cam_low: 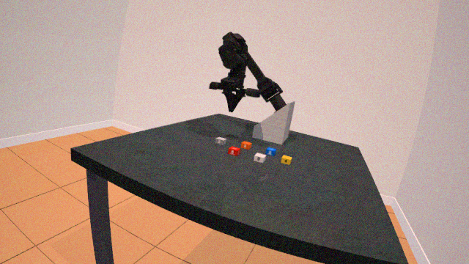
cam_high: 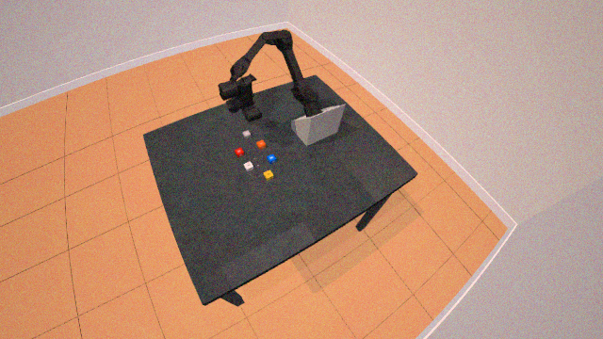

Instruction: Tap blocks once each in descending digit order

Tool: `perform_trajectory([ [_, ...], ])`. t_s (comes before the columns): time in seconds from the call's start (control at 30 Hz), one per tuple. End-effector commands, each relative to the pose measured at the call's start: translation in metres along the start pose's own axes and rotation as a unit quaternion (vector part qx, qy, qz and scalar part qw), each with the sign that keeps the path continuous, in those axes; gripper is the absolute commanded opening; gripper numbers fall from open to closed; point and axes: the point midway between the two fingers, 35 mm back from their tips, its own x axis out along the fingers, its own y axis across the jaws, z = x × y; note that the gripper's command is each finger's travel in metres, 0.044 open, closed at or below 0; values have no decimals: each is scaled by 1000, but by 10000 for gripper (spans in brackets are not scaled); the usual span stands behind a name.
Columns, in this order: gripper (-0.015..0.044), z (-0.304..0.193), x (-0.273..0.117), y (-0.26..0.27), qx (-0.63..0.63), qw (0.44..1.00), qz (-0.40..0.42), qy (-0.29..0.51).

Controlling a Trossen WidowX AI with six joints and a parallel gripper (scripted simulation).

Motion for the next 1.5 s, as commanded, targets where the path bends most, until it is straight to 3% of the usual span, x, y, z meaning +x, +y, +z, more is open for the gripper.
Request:
perform_trajectory([
  [0.0, 20, 0, -1, -11, -12, 1000, -1, 1],
  [0.27, 20, 0, 80, -12, -12, 1000, -3, 1],
  [1.13, 20, 0, 110, -12, -12, 1000, -4, 1],
  [1.27, 20, 0, 110, -12, -12, 1000, -4, 1],
  [1.47, 20, 0, 80, -12, -12, 1000, -3, 1],
])
